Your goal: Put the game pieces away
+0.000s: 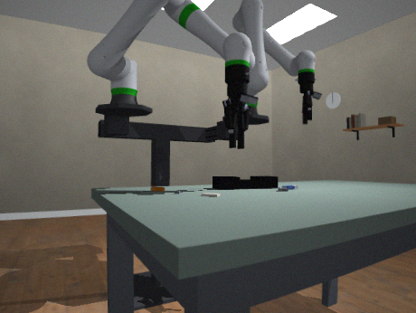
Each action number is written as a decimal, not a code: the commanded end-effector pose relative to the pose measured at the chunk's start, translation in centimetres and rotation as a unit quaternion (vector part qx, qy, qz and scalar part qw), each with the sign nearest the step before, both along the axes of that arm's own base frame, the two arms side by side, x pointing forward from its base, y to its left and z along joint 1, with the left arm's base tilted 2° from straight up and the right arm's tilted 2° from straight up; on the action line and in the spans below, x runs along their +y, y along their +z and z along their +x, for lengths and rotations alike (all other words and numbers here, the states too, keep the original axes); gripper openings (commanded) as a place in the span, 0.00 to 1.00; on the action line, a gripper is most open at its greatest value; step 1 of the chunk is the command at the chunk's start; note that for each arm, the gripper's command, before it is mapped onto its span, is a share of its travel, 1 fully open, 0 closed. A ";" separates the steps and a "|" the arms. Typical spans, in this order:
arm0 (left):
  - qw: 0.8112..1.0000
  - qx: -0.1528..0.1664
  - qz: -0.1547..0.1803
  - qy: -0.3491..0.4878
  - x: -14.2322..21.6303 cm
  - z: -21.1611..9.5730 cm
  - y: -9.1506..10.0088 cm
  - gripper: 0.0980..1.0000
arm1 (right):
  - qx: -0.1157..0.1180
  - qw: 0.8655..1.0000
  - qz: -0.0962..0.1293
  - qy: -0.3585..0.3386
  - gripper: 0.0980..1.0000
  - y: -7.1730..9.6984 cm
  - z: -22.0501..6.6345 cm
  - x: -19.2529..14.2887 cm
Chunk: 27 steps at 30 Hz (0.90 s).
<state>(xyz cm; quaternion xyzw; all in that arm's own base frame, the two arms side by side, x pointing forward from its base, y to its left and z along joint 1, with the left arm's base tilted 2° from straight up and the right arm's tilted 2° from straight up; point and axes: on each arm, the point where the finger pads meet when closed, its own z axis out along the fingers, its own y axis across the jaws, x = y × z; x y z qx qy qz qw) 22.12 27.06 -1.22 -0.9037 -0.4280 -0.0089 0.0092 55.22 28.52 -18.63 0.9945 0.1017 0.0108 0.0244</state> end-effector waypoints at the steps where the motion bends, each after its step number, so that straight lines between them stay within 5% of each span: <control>1: 1.000 0.000 0.001 0.000 0.1 0.0 0.1 1.00 | 0.006 0.997 0.003 0.078 0.25 -1.3 2.3 -3.0; 11: 1.000 0.000 0.001 0.000 0.1 0.0 0.1 1.00 | 0.015 0.977 0.007 0.212 0.25 -3.5 5.7 -8.3; 27: 1.000 0.000 0.001 0.000 0.1 0.0 0.1 1.00 | 0.015 0.977 0.007 0.212 0.25 -7.5 11.7 -17.5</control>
